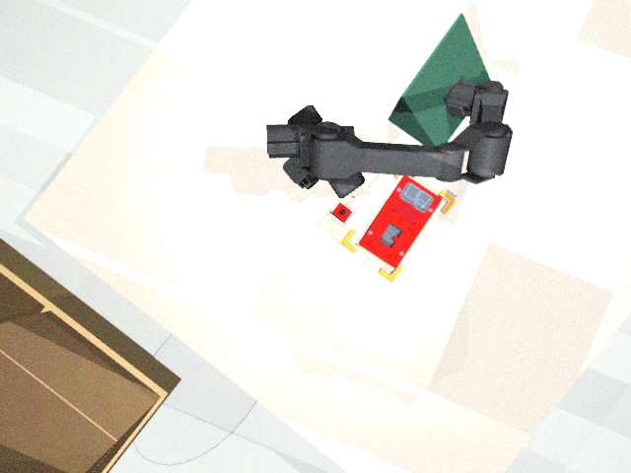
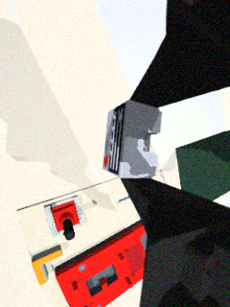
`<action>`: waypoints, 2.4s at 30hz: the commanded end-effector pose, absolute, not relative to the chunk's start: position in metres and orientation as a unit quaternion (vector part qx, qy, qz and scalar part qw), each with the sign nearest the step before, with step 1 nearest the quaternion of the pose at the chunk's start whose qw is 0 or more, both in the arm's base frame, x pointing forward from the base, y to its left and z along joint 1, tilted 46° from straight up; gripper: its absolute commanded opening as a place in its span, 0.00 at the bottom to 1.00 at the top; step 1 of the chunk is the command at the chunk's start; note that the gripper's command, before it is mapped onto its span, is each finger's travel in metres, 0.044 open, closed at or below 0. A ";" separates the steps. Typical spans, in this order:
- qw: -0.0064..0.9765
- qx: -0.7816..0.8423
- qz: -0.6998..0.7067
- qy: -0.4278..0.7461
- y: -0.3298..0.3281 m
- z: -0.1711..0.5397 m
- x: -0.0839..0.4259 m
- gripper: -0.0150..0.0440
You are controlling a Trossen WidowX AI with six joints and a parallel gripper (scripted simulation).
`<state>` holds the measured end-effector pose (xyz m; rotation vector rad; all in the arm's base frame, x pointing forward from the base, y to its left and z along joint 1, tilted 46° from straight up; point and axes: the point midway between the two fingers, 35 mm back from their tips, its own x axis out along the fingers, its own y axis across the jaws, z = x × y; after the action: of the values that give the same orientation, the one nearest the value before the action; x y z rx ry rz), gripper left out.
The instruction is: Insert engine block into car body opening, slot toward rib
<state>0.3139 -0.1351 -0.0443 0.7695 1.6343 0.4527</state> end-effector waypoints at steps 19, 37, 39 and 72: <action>0.430 0.532 -0.083 0.725 -0.132 -0.046 0.314 0.25; 0.263 0.631 -0.283 0.672 -0.131 -0.048 0.314 0.25; 0.253 0.635 -0.294 0.668 -0.130 -0.050 0.314 0.25; 0.228 0.645 -0.318 0.657 -0.093 -0.087 0.310 0.25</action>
<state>0.3114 -0.0981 -0.0827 1.7712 1.8015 -0.8703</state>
